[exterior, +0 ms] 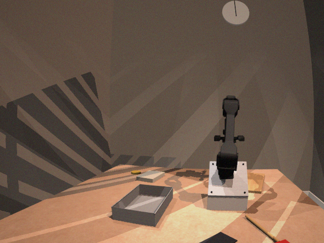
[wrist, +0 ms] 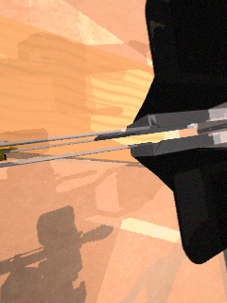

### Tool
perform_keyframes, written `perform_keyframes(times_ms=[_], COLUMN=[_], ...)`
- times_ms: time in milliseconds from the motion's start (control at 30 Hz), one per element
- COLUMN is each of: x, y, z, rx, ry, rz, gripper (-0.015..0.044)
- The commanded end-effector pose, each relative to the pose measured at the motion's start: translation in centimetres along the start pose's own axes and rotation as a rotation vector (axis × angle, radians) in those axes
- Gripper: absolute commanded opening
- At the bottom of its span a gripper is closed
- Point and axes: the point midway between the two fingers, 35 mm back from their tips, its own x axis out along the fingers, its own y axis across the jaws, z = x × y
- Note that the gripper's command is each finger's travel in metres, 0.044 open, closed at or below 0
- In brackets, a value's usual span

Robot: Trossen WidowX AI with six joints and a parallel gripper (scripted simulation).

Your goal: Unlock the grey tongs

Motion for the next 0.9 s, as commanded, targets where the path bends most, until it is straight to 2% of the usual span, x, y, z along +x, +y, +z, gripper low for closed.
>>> perform_keyframes(times_ms=[0, 500, 867], x=[0.3, 2.9, 3.3], y=[-3.2, -12.7, -13.1], z=[-0.1, -2.1, -2.0], rx=[0.065, 0.248, 0.256], ry=[0.004, 0.056, 0.036], rz=[-0.007, -0.014, -0.013], gripper=[-0.0150, -0.0150, -0.0150])
